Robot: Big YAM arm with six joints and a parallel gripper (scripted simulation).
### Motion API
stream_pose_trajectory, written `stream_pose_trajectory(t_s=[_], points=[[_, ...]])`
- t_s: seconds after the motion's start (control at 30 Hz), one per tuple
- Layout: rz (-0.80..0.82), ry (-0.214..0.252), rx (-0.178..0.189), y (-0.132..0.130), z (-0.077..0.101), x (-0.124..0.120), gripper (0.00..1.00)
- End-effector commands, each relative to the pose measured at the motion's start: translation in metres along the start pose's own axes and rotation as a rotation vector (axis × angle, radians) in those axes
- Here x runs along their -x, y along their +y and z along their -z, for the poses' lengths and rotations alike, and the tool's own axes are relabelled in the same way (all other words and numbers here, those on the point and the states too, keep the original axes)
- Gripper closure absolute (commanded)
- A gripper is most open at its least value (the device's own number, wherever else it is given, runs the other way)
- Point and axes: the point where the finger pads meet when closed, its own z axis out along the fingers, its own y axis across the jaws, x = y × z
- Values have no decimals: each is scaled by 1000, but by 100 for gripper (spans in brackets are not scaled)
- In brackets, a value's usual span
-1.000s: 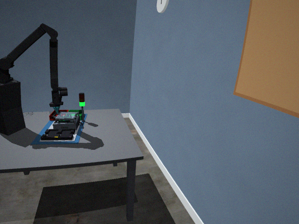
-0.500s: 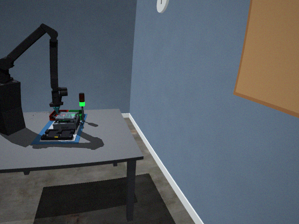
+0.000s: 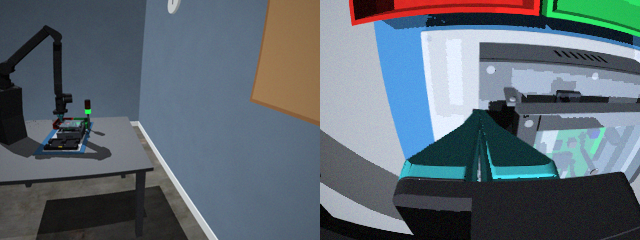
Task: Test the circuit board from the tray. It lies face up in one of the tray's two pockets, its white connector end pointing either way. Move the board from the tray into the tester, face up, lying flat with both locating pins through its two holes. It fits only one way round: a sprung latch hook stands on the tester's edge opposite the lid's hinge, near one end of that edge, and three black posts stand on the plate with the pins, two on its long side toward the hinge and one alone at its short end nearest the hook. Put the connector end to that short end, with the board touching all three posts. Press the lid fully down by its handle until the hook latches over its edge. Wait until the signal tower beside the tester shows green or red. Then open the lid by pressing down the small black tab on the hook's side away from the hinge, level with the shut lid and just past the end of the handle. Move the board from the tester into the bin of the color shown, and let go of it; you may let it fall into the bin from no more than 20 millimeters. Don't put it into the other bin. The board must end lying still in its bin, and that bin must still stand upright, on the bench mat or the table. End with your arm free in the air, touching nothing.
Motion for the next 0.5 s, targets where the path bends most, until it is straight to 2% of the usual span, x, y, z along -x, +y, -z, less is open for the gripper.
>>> stream_pose_trajectory(t_s=[0.0,0.27,0.37,0.4,0.43,0.47], points=[[-9,-1,-3,-4,-12,-3,100],[-10,-1,-2,-4,-11,-4,100],[-11,3,9,-1,-9,-4,100],[-14,7,20,1,-6,-5,100],[-19,-4,-13,-11,11,-1,100],[-12,-4,-7,-6,16,1,100]])
